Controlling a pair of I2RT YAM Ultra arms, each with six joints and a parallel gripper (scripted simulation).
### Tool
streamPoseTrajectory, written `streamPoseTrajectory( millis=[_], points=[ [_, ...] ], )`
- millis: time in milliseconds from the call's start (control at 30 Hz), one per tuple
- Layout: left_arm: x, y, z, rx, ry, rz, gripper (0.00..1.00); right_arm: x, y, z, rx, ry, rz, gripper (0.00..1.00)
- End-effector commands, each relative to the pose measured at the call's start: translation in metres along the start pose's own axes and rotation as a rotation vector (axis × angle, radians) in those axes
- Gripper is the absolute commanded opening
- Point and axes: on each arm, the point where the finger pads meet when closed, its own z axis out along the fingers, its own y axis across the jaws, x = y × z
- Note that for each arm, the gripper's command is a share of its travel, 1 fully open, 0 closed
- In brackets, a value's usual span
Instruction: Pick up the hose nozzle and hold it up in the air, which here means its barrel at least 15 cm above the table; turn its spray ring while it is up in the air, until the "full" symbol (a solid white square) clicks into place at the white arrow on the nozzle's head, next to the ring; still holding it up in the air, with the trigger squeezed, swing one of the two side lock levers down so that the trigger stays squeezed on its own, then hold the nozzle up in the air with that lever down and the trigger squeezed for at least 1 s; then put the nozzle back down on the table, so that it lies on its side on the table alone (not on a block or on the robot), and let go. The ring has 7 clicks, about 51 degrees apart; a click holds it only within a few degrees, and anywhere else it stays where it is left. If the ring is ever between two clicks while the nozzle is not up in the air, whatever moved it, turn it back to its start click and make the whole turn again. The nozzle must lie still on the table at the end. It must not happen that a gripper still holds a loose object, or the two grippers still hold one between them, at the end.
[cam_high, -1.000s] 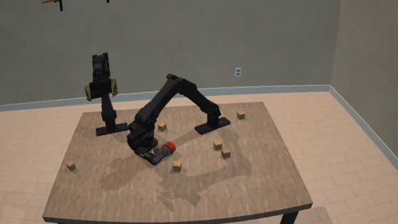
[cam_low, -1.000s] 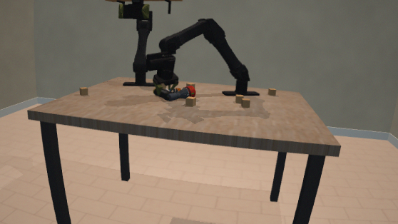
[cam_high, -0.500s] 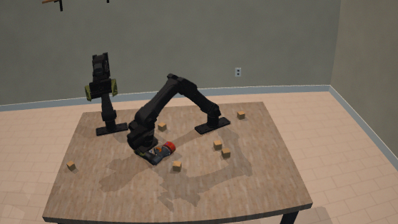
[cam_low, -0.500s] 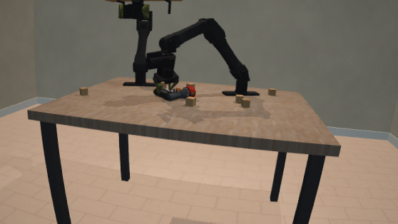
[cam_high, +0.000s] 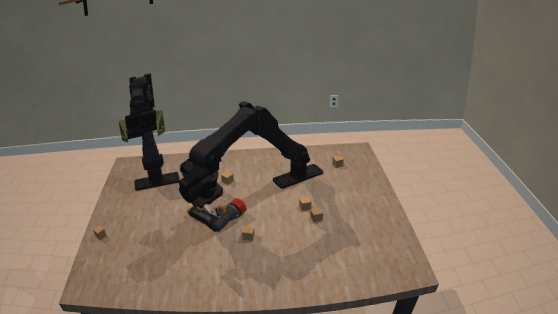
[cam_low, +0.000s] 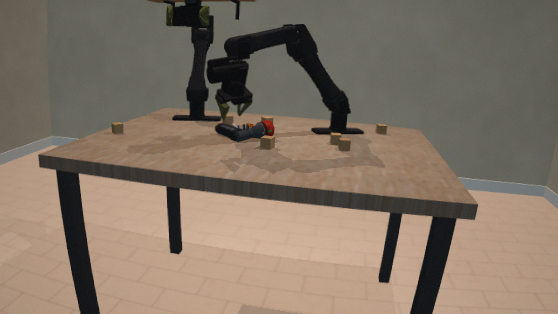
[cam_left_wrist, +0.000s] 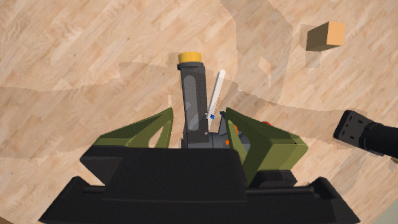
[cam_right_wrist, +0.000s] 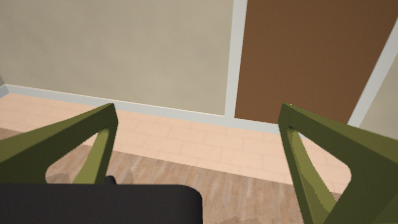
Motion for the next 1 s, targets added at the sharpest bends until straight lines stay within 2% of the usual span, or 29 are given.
streamPoseTrajectory(
  millis=[0, 33, 100, 267, 333, 367, 500, 533, 567, 833, 967],
  points=[
    [-0.001, 0.000, -0.010, -0.003, -0.014, 0.001, 0.63, -0.012, -0.003, -0.002, 0.011, -0.022, -0.005, 1.00],
    [-0.010, -0.004, -0.018, -0.021, -0.012, 0.021, 0.63, -0.012, -0.003, -0.002, 0.011, -0.022, -0.005, 1.00],
    [-0.011, -0.010, -0.007, 0.010, -0.011, 0.019, 0.63, -0.012, -0.003, -0.002, 0.011, -0.022, -0.005, 1.00],
    [-0.007, -0.005, -0.018, -0.022, -0.013, 0.013, 0.63, -0.012, -0.003, -0.002, 0.011, -0.022, -0.005, 1.00],
    [-0.007, -0.005, -0.018, -0.022, -0.013, 0.013, 0.63, -0.012, -0.003, -0.002, 0.011, -0.022, -0.005, 1.00],
    [-0.003, -0.005, -0.005, 0.001, -0.013, 0.007, 0.63, -0.012, -0.003, -0.002, 0.011, -0.022, -0.005, 1.00],
    [-0.004, -0.002, -0.010, -0.007, -0.012, 0.003, 0.63, -0.012, -0.003, -0.002, 0.011, -0.022, -0.005, 1.00],
    [0.004, 0.008, -0.028, -0.089, 0.010, -0.003, 0.63, -0.012, -0.003, -0.002, 0.011, -0.022, -0.005, 1.00],
    [0.011, 0.002, -0.018, -0.061, 0.012, -0.034, 0.63, -0.012, -0.003, -0.002, 0.011, -0.022, -0.005, 1.00],
    [0.043, 0.020, -0.056, -0.250, 0.027, -0.208, 0.63, -0.012, -0.003, -0.002, 0.011, -0.022, -0.005, 1.00],
    [0.053, 0.022, -0.067, -0.295, 0.029, -0.251, 0.63, -0.012, -0.003, -0.002, 0.011, -0.022, -0.005, 1.00]
  ],
)
